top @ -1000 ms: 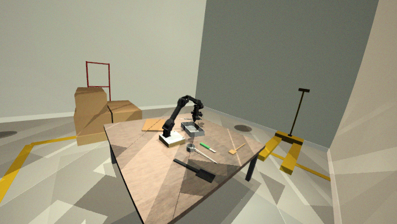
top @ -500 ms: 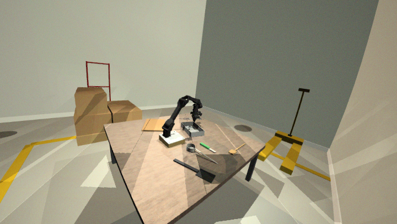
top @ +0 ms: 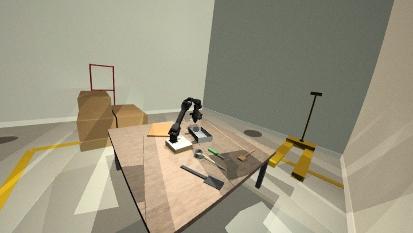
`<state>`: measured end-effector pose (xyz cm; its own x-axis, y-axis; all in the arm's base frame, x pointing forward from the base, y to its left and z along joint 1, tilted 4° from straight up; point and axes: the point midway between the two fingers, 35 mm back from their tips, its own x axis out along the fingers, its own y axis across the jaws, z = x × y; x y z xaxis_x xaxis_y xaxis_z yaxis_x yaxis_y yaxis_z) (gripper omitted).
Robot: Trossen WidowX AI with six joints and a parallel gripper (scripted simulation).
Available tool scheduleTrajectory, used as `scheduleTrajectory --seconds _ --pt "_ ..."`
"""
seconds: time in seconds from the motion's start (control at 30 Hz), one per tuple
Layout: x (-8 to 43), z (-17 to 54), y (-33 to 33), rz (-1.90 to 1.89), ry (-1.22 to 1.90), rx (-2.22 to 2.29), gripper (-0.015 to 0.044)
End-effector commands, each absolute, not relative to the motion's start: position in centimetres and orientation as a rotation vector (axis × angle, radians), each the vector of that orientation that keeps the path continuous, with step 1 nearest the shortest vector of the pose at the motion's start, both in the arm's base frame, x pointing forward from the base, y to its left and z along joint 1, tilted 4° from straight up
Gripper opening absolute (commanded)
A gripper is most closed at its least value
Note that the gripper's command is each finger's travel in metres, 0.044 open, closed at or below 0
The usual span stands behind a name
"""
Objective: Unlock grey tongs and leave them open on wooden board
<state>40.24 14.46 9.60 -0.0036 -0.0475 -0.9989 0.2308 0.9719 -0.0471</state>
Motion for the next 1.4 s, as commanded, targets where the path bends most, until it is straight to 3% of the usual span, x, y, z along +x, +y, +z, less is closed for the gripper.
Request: scheduleTrajectory --seconds 0.0,0.57,0.9,1.37 --pt "39.2 10.4 17.1 -0.150 1.563 0.089 -0.0150" --pt "32.5 12.7 27.1 0.122 1.572 -0.179 -0.0150" --pt "30.2 12.9 29.4 0.199 1.567 -0.253 -0.0150" --pt "22.3 12.9 35.1 0.425 1.539 -0.470 -0.0150"
